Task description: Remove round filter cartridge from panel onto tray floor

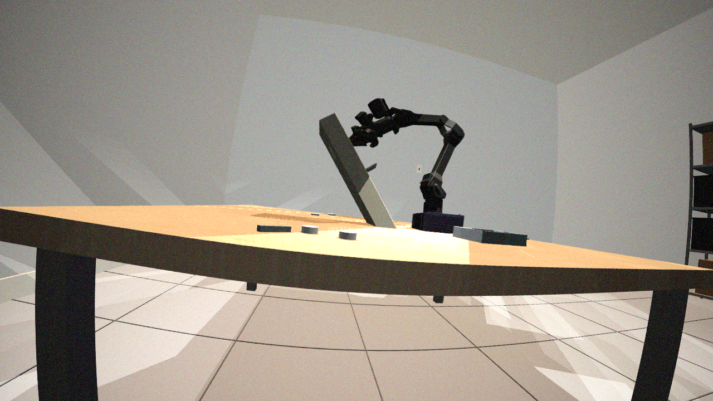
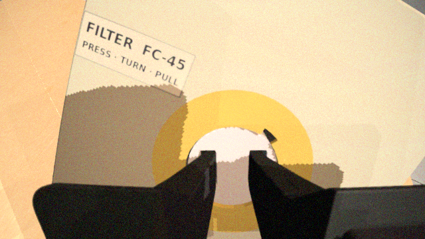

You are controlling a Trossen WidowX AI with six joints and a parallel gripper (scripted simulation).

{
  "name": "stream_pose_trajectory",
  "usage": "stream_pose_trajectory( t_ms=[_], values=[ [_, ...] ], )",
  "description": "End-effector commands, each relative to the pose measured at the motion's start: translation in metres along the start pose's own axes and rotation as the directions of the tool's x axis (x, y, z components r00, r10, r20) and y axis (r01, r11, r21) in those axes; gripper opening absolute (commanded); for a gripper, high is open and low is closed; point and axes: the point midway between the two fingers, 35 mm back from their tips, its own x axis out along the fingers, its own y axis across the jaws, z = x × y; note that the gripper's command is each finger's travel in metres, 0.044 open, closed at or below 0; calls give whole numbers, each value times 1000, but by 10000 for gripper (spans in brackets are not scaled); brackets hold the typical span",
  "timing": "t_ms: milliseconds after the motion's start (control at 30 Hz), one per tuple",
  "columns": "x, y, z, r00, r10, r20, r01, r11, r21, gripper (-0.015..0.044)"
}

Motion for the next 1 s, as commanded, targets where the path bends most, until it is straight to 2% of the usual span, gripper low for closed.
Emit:
stream_pose_trajectory(
  t_ms=[0,367,800,967],
  values=[
    [6,1,-1,1000,-1,-6,0,990,-138,0],
    [7,1,-1,1000,-1,-6,-2,867,-498,0],
    [7,1,-1,1000,-1,-6,-4,564,-826,0],
    [8,0,-1,1000,-1,-6,-4,638,-770,0]
  ],
)
